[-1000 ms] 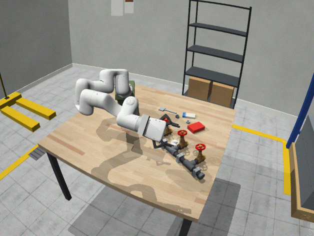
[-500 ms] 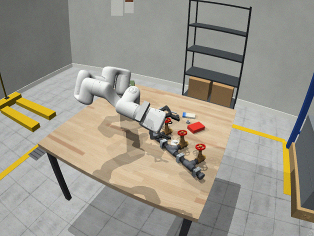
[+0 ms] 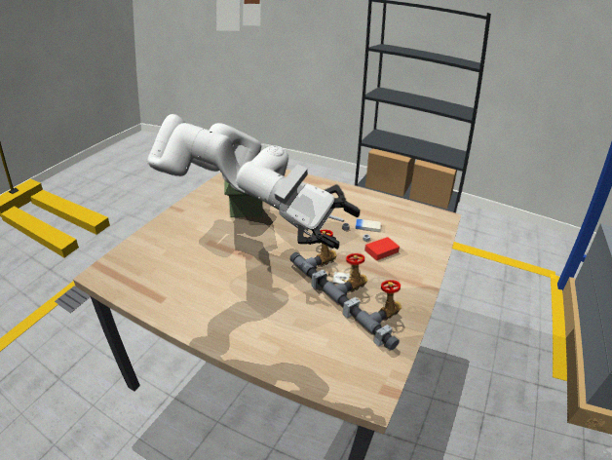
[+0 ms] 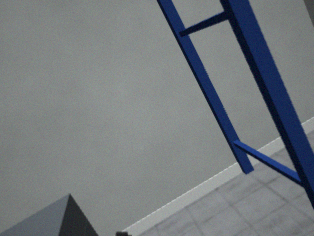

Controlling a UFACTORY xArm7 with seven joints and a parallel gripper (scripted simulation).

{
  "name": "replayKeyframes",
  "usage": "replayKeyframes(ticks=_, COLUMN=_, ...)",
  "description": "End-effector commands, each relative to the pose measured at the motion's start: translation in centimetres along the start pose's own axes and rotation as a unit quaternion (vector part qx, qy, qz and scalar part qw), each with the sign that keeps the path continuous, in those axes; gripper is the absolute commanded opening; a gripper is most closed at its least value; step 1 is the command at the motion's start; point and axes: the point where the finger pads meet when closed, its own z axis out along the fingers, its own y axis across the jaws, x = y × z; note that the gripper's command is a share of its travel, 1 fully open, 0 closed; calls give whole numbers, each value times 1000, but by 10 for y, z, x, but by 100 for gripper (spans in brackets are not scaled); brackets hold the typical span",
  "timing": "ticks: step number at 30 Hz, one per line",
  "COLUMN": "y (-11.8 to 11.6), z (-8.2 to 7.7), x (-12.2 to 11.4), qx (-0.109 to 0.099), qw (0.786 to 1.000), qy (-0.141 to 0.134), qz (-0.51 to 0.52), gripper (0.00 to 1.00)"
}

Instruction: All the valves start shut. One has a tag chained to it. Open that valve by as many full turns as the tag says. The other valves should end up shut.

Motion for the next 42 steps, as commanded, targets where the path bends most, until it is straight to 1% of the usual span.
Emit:
replayKeyframes(ticks=1, y=-20, z=0, x=9, qx=-25, qw=999, qy=-10, qz=-33, gripper=100)
replayKeyframes(ticks=4, y=-28, z=2, x=8, qx=-31, qw=998, qy=-14, qz=-44, gripper=100)
replayKeyframes(ticks=8, y=-44, z=6, x=5, qx=-43, qw=997, qy=-23, qz=-67, gripper=100)
replayKeyframes(ticks=14, y=-66, z=12, x=-5, qx=-59, qw=993, qy=-39, qz=-96, gripper=100)
replayKeyframes(ticks=16, y=-66, z=12, x=-5, qx=-59, qw=993, qy=-39, qz=-96, gripper=100)
replayKeyframes(ticks=17, y=-75, z=16, x=-12, qx=-65, qw=991, qy=-47, qz=-108, gripper=100)
replayKeyframes(ticks=21, y=-84, z=19, x=-20, qx=-71, qw=989, qy=-56, qz=-119, gripper=100)
replayKeyframes(ticks=28, y=-103, z=28, x=-41, qx=-83, qw=983, qy=-80, qz=-145, gripper=100)
replayKeyframes(ticks=31, y=-110, z=31, x=-51, qx=-88, qw=980, qy=-90, qz=-154, gripper=100)
replayKeyframes(ticks=33, y=-110, z=31, x=-51, qx=-88, qw=980, qy=-90, qz=-154, gripper=100)
replayKeyframes(ticks=34, y=-116, z=34, x=-61, qx=-92, qw=977, qy=-100, qz=-162, gripper=100)
replayKeyframes(ticks=37, y=-120, z=36, x=-69, qx=-95, qw=975, qy=-107, qz=-168, gripper=100)
replayKeyframes(ticks=42, y=-129, z=40, x=-88, qx=-101, qw=970, qy=-126, qz=-180, gripper=100)
